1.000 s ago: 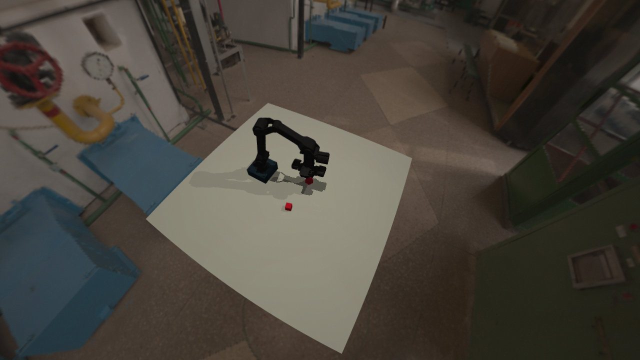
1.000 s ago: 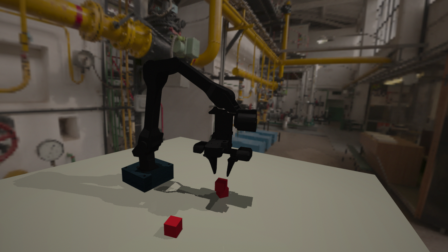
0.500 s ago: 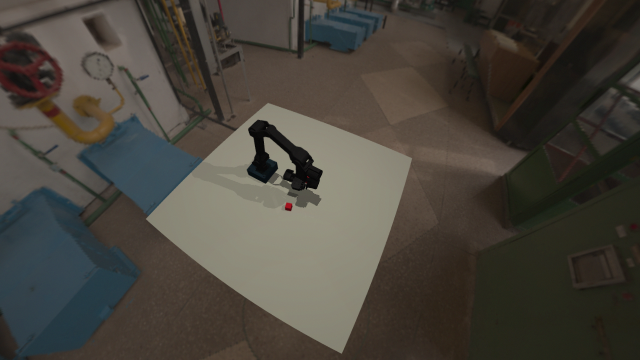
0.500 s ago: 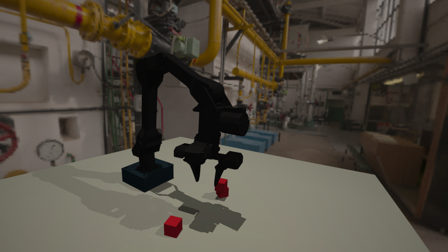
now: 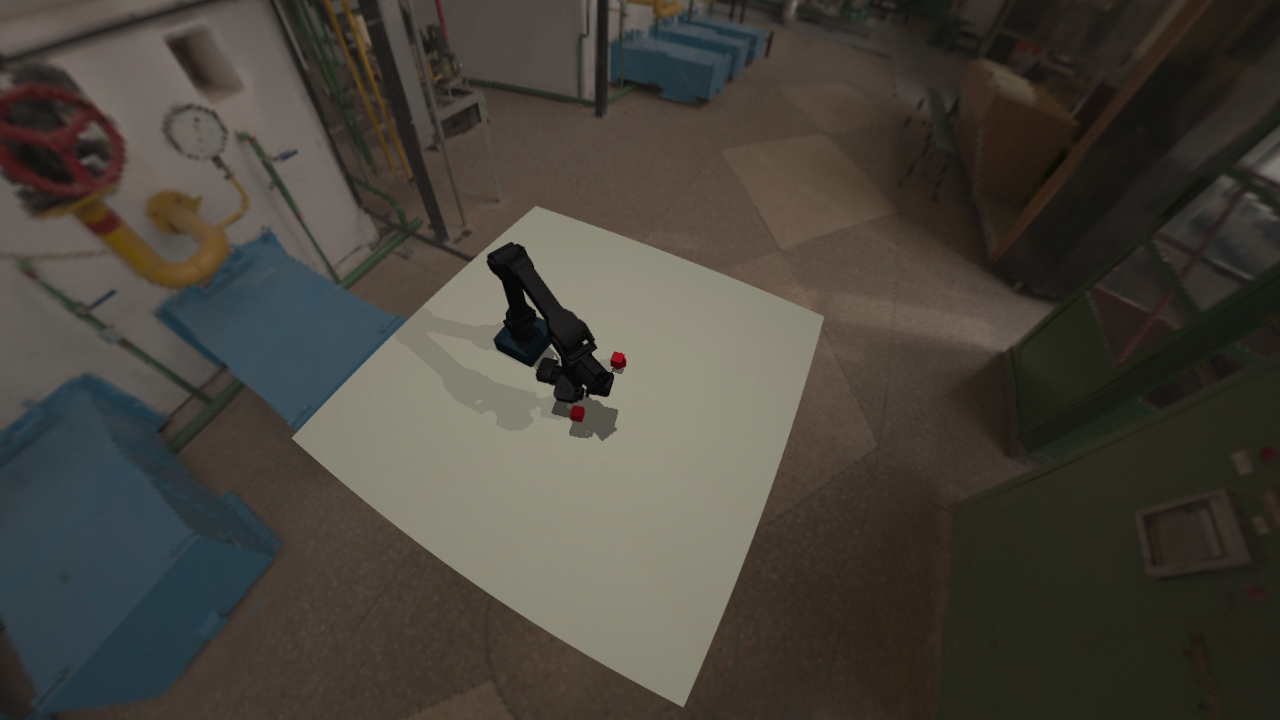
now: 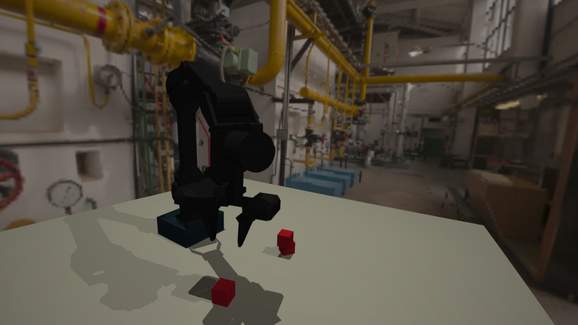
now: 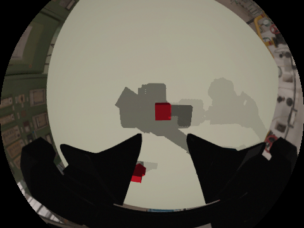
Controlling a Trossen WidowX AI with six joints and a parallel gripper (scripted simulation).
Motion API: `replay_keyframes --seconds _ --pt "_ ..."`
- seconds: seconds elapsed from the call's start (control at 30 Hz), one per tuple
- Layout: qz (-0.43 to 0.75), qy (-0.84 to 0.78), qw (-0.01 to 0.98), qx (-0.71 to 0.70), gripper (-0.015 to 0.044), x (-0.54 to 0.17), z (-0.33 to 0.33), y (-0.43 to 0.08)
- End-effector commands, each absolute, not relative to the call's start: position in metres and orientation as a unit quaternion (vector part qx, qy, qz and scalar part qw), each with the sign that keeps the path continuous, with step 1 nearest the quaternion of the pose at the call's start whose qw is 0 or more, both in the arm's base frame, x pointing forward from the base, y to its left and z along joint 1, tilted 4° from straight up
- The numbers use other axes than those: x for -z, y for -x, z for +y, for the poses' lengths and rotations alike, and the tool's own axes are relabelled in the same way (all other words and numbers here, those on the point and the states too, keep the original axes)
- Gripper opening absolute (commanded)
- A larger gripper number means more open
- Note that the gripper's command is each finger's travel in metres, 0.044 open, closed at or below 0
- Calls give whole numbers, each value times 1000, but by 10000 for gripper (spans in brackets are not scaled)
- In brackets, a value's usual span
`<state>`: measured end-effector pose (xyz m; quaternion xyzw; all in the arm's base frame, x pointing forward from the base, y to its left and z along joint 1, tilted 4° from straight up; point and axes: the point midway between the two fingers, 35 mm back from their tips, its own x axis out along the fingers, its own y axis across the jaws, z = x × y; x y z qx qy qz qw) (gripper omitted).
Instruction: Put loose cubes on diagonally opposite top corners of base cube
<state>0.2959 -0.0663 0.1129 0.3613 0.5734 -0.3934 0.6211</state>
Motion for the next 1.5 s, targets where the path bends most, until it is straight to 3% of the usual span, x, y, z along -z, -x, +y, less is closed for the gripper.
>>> replay_keyframes --seconds 0.0,0.33,1.47 --pt "574 -358 630 382 265 -121 -74 -295" --pt "574 -358 630 382 265 -60 -79 -298" --pt "574 -358 630 382 265 -17 -82 -300"
